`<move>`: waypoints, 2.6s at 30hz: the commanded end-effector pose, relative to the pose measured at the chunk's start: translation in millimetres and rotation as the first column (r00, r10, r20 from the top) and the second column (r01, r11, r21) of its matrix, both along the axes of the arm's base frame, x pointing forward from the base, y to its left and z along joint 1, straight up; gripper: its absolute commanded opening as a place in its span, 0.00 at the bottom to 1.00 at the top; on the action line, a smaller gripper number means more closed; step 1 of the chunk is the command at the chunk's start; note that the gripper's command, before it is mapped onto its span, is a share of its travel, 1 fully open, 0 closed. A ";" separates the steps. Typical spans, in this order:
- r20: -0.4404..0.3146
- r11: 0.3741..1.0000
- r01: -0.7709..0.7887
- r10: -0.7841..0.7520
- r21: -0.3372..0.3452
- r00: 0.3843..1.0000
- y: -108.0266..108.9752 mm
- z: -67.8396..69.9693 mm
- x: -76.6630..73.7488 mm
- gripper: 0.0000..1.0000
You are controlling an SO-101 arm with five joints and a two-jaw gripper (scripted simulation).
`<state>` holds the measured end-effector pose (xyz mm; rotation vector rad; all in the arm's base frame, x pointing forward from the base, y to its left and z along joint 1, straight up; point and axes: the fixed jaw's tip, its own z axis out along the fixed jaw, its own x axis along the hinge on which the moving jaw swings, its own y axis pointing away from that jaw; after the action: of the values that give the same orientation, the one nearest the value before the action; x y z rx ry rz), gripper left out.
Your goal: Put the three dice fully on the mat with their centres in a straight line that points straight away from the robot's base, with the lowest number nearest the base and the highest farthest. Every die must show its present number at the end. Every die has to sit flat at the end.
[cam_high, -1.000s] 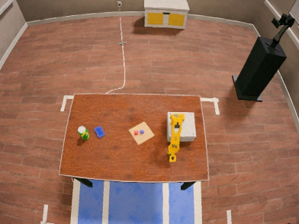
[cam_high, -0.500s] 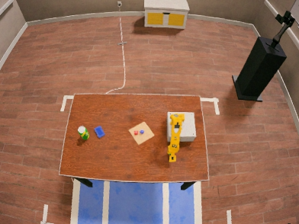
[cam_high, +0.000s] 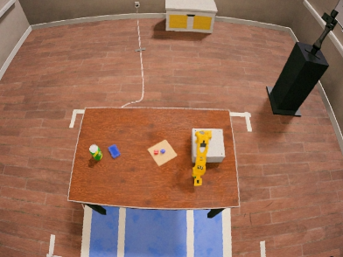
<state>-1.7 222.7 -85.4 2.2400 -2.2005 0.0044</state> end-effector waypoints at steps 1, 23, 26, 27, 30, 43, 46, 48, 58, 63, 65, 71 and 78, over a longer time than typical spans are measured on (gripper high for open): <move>-0.001 1.000 -0.001 0.001 0.000 1.000 0.2 -1.2 1.5 0.00; -0.001 1.000 -0.001 0.001 0.001 1.000 1.4 45.2 -1.8 0.00; -0.001 1.000 -0.001 0.001 0.001 1.000 1.2 47.6 -2.0 0.00; -0.001 1.000 -0.001 0.001 0.001 1.000 1.2 47.9 -2.0 0.00; -0.001 1.000 -0.001 0.001 0.001 1.000 1.2 48.0 -2.0 0.00; -0.001 0.997 0.071 -0.071 0.000 0.997 -0.5 47.7 14.0 0.00; -0.001 0.992 0.128 -0.128 0.000 0.992 -2.6 47.4 26.4 0.00; -0.001 0.992 0.128 -0.128 0.000 0.992 -2.6 47.4 26.4 0.00; -0.001 0.908 0.418 -0.418 0.000 0.908 -25.1 45.9 88.4 0.00; -0.001 0.812 0.583 -0.583 0.000 0.812 -48.2 45.0 122.1 0.00; -0.001 0.812 0.583 -0.583 0.000 0.812 -48.2 45.0 122.1 0.00; -0.001 0.660 0.751 -0.751 -0.001 0.660 -82.8 43.9 154.8 0.00; -0.001 0.481 0.877 -0.877 -0.001 0.481 -121.4 42.9 177.5 0.00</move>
<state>163.8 114.7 -45.3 0.9317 -2.9730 0.0132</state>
